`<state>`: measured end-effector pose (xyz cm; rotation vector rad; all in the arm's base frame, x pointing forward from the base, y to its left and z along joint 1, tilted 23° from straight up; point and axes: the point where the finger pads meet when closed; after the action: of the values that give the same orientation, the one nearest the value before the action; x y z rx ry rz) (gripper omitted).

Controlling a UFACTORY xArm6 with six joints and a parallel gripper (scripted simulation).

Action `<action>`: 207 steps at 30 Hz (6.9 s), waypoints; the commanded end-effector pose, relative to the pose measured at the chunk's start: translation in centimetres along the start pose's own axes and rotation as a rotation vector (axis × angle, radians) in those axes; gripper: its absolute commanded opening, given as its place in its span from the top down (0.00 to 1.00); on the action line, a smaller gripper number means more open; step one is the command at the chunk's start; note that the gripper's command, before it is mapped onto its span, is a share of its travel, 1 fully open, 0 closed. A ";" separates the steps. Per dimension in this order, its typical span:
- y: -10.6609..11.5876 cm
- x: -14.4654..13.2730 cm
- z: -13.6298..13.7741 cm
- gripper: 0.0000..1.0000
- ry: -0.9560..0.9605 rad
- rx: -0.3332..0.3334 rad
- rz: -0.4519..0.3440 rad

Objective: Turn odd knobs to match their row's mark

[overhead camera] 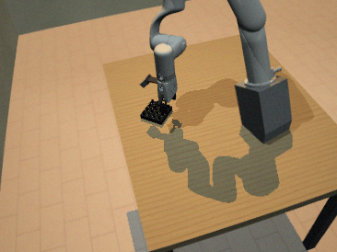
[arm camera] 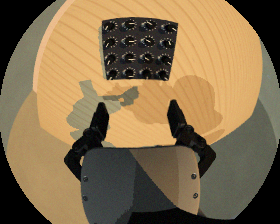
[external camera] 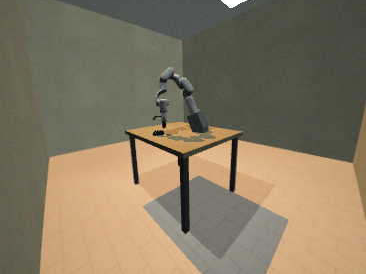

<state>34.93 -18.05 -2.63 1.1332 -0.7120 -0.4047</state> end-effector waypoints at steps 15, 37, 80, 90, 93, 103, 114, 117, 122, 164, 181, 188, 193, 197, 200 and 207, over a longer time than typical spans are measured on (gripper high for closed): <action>0.1 0.1 0.0 0.00 0.000 0.001 0.002; 0.1 0.1 0.0 0.00 0.000 0.001 0.002; 0.1 0.4 0.1 0.00 0.055 0.001 0.002; 0.5 2.0 1.0 0.00 0.371 -0.002 0.002; 0.5 2.3 1.1 0.00 0.430 -0.003 0.002; 0.9 3.7 2.0 0.00 0.715 -0.004 0.001; 1.2 5.1 2.9 0.00 1.004 -0.004 0.001; 1.3 5.5 3.1 0.00 1.081 -0.004 0.001; 1.5 6.2 3.6 0.00 1.223 -0.003 0.001; 2.0 7.7 4.8 0.81 1.556 -0.002 0.003; 2.0 7.7 4.8 0.81 1.556 -0.002 0.003; 1.8 7.7 4.8 0.81 1.556 -0.002 0.003; 1.5 7.7 4.8 0.81 1.556 -0.001 0.003; 1.3 7.7 4.8 0.81 1.556 -0.001 0.003; 1.0 7.7 4.8 0.81 1.556 -0.001 0.003; 0.1 7.8 4.8 0.81 1.556 -0.001 0.003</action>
<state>36.99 -25.91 1.29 1.0878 0.6585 0.5056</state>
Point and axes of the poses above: the point where the finger pads meet when closed, its own y axis back along the fingers, its own z axis across the jaws, x = y × z, and after that the axes turned 2 degrees about y, right-handed
